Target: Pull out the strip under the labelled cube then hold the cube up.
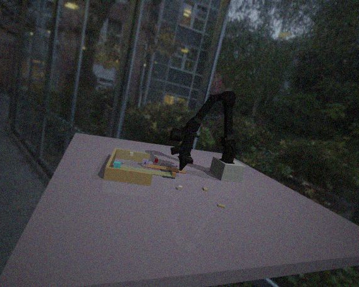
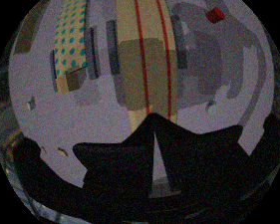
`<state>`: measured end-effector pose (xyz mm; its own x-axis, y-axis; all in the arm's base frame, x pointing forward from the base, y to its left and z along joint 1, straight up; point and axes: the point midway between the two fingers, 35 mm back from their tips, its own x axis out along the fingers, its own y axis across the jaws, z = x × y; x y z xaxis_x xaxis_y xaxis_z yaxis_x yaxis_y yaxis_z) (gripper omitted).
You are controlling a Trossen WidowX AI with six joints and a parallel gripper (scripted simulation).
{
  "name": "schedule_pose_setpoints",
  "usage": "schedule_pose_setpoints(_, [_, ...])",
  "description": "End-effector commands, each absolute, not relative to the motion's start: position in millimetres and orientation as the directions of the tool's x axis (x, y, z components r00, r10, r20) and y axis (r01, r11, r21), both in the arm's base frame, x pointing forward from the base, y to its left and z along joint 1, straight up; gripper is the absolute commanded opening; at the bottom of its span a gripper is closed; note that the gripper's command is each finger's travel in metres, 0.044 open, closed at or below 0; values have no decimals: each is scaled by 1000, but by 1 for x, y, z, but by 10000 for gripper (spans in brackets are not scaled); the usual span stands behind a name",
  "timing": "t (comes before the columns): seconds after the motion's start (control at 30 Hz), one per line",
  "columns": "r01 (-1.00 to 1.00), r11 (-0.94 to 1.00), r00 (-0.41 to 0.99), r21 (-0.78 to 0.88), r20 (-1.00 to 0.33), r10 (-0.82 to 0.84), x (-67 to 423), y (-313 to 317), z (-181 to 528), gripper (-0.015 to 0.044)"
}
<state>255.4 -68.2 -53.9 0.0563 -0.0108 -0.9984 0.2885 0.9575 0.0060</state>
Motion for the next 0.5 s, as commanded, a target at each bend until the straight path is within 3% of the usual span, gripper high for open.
schedule_pose_setpoints(0.0, [295,955,25,4,-1000,-4,240,-64,-59,0])
schedule_pose_setpoints(0.47, [295,955,24,4,-1000,-4,223,-59,-60,0])
